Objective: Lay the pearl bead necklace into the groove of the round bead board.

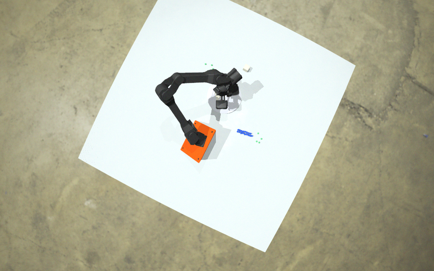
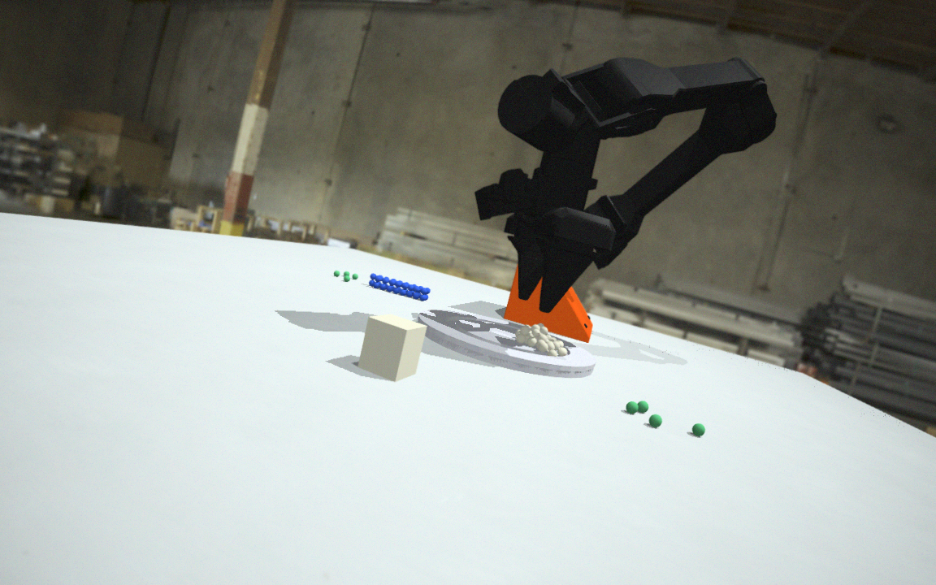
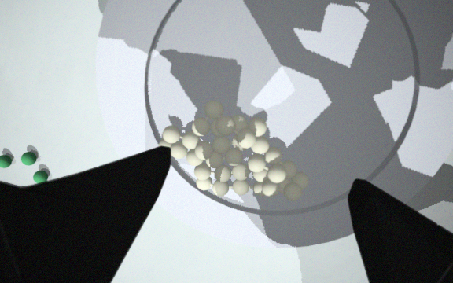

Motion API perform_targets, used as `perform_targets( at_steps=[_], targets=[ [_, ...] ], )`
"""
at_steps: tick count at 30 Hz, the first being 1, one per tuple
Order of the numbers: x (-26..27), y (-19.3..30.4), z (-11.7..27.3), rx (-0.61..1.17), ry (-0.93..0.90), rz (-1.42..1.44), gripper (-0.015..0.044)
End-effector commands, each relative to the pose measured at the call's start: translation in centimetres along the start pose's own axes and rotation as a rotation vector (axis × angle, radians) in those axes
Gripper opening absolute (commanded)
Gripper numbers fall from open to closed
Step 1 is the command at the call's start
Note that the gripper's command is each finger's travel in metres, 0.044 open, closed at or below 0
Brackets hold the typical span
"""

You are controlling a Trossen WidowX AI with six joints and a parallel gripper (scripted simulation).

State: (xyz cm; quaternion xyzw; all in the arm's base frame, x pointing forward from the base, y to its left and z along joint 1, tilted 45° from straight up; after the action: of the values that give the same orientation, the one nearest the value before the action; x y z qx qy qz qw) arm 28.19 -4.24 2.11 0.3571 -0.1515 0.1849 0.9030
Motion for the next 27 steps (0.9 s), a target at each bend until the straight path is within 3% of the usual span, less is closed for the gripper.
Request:
perform_targets(
  at_steps=[1, 27],
  targets=[
    [0.2, -0.7, 0.3, -0.01, 0.0, -0.213, 0.038],
    [0.3, -0.8, -1.7, -0.013, -0.004, -0.207, 0.038]
  ],
)
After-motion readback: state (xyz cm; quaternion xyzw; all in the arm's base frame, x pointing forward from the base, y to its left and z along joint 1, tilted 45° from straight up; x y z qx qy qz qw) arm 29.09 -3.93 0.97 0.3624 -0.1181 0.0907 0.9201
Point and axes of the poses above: the point midway between the two fingers, 35 mm back from their tips, its own z axis back along the fingers, its own x axis across the jaws, y = z × x, the point moved 2 cm from there along z, back along the fingers, and after that the axes turned 7 degrees about z, right-handed, at the moved point
